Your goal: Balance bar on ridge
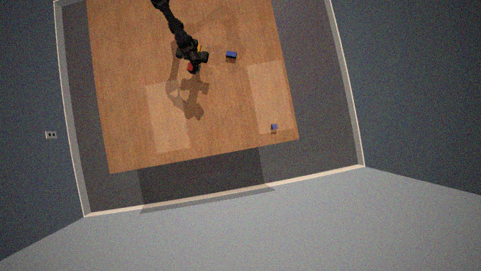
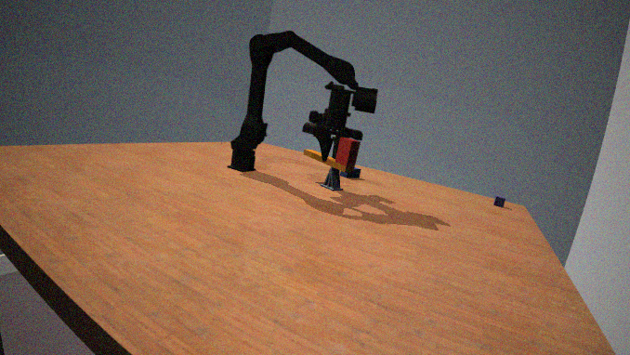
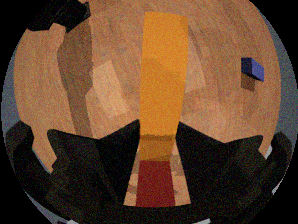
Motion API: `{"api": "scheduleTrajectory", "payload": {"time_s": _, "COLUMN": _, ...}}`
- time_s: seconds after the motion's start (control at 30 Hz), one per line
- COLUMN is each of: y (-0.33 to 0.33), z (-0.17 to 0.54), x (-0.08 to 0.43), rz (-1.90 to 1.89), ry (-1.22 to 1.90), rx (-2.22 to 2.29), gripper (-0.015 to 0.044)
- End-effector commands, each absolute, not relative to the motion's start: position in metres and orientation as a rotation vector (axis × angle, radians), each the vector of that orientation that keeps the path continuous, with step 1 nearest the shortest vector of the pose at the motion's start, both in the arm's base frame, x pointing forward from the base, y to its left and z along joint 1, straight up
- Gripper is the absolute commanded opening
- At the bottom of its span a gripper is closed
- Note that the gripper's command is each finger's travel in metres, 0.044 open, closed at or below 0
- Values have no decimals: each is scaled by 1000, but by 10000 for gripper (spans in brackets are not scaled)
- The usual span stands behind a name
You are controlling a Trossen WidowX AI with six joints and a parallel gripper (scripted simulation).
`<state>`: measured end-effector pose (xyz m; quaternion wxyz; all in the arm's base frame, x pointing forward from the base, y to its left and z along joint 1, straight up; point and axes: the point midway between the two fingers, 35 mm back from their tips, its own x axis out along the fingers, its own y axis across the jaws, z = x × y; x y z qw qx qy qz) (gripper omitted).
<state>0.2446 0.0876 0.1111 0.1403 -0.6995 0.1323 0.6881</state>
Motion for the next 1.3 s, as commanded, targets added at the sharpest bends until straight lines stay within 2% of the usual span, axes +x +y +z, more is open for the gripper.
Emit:
{"api": "scheduleTrajectory", "payload": {"time_s": 0.0, "y": 88, "z": 111, "x": 245, "rz": 1987, "ry": 376, "rx": -2028, "gripper": 0}}
{"api": "scheduleTrajectory", "payload": {"time_s": 1.27, "y": 87, "z": 108, "x": 245, "rz": 1987, "ry": 376, "rx": -2028, "gripper": 0}}
